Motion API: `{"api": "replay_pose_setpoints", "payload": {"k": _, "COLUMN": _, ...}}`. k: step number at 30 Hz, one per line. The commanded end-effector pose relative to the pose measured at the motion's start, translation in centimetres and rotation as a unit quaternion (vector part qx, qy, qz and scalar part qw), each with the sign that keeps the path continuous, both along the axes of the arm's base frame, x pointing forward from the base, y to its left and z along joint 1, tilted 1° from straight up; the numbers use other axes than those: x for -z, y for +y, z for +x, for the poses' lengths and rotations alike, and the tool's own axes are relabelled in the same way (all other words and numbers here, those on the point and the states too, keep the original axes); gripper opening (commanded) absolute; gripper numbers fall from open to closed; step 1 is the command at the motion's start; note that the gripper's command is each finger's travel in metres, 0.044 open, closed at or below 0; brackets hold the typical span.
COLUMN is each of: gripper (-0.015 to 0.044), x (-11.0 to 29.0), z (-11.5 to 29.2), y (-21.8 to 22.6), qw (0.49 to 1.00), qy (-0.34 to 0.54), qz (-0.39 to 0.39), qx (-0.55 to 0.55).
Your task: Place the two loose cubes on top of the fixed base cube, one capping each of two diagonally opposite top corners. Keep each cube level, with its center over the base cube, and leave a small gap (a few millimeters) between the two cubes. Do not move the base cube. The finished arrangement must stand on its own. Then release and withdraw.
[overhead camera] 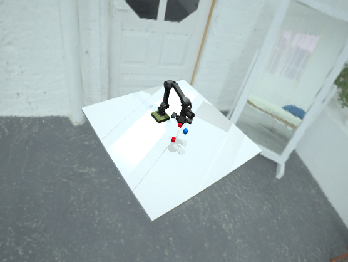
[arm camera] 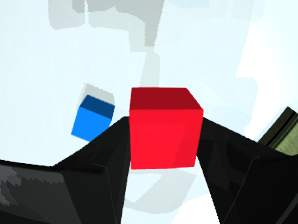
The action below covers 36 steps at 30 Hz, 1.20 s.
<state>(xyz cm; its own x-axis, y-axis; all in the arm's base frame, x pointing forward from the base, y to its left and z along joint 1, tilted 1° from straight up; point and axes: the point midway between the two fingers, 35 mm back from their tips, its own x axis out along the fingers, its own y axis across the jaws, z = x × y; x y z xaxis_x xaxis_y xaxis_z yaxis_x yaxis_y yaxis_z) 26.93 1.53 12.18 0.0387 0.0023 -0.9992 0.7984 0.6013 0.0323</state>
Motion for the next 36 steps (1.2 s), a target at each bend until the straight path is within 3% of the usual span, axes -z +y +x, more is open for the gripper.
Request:
{"api": "replay_pose_setpoints", "payload": {"k": 1, "gripper": 0.0105, "x": 0.3, "z": 0.9, "y": 0.9, "qw": 1.000, "qy": -0.003, "qz": 0.001, "qx": -0.030}}
{"api": "replay_pose_setpoints", "payload": {"k": 21, "gripper": 0.0105, "x": 2.7, "z": 3.8, "y": 6.0, "qw": 0.984, "qy": -0.006, "qz": -0.003, "qx": -0.177}}
{"api": "replay_pose_setpoints", "payload": {"k": 36, "gripper": 0.0105, "x": 3.3, "z": 4.0, "y": 6.2, "qw": 0.983, "qy": -0.006, "qz": -0.003, "qx": -0.182}}
